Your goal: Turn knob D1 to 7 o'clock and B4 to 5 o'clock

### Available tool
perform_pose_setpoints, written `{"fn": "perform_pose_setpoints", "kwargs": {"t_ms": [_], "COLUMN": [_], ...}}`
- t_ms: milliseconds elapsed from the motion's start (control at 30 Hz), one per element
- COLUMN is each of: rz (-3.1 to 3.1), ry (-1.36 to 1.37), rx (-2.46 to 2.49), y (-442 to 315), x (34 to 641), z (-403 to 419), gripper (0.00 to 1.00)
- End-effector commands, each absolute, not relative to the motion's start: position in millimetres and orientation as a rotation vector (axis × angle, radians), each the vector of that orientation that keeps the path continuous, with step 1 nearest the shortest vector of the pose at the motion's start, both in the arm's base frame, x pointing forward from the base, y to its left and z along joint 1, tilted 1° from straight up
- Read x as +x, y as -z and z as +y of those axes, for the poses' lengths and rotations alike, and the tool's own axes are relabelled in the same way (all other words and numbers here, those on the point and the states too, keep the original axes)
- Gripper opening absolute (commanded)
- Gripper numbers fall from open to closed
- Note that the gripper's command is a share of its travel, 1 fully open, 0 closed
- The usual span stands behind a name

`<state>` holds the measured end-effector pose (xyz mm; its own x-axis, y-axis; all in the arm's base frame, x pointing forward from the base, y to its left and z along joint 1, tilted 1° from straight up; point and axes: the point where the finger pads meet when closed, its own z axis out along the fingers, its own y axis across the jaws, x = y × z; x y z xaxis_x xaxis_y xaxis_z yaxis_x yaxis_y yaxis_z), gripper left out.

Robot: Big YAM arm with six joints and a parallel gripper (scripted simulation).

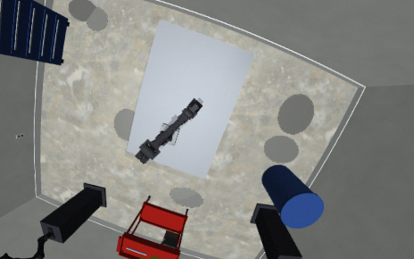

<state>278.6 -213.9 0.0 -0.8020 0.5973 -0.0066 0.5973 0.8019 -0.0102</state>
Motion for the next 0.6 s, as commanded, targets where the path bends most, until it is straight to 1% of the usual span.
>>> {"fn": "perform_pose_setpoints", "kwargs": {"t_ms": [0,567], "rz": [2.939,2.860], "ry": [0.034,0.032], "rx": [1.024,1.226], "y": [-5.5,-5.5], "x": [285.1,285.0], "z": [-222.2,-222.3], "gripper": [0.09,0.09]}}
